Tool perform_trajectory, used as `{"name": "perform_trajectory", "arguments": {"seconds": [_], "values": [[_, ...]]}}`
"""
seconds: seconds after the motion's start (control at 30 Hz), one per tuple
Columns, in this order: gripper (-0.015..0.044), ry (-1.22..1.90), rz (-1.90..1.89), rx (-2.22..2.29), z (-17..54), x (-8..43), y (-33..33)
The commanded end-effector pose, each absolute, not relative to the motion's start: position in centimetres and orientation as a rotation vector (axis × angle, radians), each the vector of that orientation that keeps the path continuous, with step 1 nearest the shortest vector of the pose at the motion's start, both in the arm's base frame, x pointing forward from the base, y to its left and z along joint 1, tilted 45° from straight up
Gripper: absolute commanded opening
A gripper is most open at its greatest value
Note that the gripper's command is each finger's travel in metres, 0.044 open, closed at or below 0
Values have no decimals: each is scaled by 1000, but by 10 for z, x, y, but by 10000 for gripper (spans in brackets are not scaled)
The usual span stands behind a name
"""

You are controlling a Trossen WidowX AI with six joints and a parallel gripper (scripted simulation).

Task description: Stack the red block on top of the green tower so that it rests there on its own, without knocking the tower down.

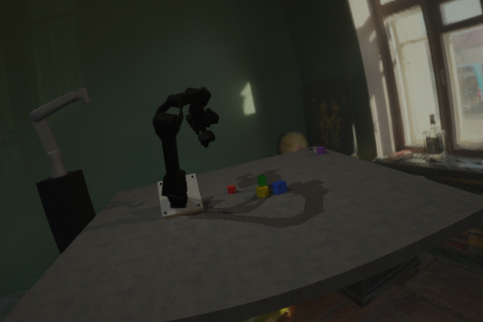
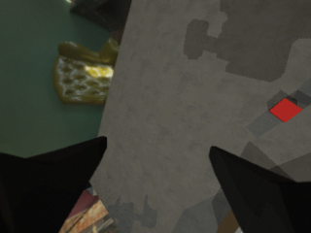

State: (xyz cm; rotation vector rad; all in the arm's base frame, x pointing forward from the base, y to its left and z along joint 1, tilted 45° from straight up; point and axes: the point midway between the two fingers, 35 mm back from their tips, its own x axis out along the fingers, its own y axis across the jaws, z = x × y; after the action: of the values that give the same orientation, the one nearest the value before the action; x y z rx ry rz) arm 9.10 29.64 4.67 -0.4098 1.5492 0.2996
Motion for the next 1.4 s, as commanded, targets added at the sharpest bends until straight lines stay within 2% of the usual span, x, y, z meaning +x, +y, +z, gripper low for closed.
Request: {"name": "perform_trajectory", "arguments": {"seconds": [0.0, 0.33, 0.73, 1.03, 1.37], "values": [[440, 1499, -60, -416, 17, 129, 257], [440, 1278, -634, -465, -17, 186, 174], [440, 1273, -642, -466, -14, 192, 174], [440, 1272, -643, -467, -46, 200, 143], [440, 1272, -643, -467, -48, 202, 140]]}}
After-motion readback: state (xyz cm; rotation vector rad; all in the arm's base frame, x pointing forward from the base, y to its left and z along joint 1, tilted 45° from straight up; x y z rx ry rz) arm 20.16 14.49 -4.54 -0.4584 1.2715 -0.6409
